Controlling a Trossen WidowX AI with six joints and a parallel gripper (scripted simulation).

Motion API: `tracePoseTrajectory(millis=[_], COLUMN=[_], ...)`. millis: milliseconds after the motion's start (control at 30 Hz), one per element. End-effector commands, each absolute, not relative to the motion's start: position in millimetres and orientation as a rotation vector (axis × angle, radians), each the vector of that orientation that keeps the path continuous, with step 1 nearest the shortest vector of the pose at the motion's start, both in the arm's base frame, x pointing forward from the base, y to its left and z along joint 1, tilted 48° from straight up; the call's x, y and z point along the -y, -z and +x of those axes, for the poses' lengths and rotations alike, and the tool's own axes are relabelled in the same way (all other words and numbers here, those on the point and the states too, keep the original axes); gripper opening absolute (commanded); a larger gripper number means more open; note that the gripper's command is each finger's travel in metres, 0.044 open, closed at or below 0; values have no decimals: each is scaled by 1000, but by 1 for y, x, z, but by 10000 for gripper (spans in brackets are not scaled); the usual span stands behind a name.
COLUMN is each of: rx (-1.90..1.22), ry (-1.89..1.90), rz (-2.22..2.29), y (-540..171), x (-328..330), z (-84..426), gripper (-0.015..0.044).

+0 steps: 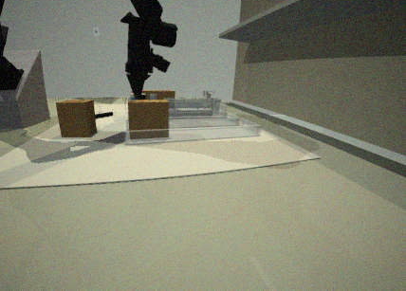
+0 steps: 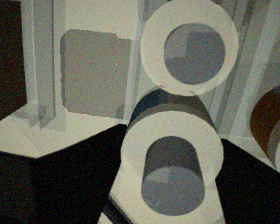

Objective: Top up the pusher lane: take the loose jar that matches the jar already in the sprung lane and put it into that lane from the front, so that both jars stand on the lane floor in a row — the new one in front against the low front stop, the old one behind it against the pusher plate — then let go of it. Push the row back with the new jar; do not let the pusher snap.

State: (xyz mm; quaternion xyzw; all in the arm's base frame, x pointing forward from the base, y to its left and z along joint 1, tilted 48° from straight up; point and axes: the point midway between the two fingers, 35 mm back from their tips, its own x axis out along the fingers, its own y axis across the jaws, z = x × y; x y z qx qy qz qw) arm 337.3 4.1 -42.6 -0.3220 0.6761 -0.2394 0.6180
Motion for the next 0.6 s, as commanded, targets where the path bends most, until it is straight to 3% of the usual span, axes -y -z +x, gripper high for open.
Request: tracePoseTrajectory(millis=[0,567], rx=[-1527,-1527], ry=[557,558], rz=[-739,-739], y=[40,41], x=[-5,-5], z=[345,347], gripper=[0,0])
